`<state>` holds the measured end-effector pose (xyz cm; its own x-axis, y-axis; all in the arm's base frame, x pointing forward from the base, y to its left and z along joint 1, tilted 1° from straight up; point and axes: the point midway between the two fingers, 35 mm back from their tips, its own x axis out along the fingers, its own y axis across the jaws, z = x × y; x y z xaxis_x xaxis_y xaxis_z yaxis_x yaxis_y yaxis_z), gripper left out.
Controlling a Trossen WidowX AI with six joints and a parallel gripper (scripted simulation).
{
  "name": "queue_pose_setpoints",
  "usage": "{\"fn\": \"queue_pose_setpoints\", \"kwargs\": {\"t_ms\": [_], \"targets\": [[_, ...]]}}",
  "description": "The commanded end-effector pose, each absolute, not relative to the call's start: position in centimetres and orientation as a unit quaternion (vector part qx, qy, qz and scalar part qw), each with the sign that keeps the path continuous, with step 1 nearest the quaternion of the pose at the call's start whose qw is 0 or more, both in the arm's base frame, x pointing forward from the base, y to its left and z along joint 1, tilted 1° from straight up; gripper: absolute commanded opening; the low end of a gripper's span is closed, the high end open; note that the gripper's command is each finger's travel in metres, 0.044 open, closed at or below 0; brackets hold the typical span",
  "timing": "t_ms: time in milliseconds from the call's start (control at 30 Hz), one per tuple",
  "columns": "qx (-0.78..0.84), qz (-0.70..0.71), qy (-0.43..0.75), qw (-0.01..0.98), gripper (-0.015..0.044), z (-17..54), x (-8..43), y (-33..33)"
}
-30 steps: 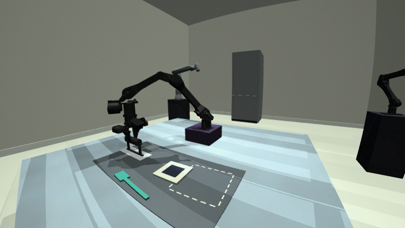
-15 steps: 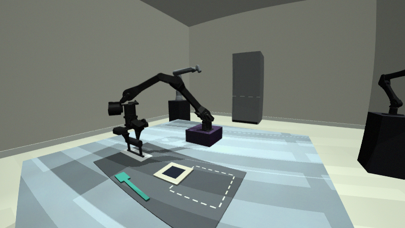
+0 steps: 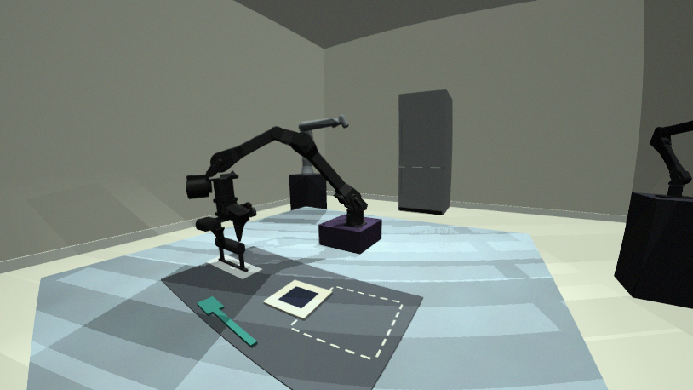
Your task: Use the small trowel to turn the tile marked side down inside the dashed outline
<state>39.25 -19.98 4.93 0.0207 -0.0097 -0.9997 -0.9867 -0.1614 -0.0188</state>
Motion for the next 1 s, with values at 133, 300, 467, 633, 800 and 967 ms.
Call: {"fn": "queue_pose_setpoints", "kwargs": {"t_ms": [133, 300, 467, 633, 800, 967], "targets": [[-0.558, 0.521, 0.452, 0.461, 0.0270, 8.4, 39.4, -20.0], [-0.559, 0.518, 0.453, 0.463, 0.0300, 9.5, 39.3, -20.0], [-0.566, 0.505, 0.441, 0.480, 0.0300, 9.0, 39.5, -20.2], [-0.589, 0.461, 0.399, 0.531, 0.0300, 7.4, 39.7, -20.7], [-0.613, 0.413, 0.351, 0.574, 0.0300, 6.1, 39.4, -21.0], [-0.640, 0.364, 0.299, 0.607, 0.0300, 5.2, 38.3, -20.8]]}}
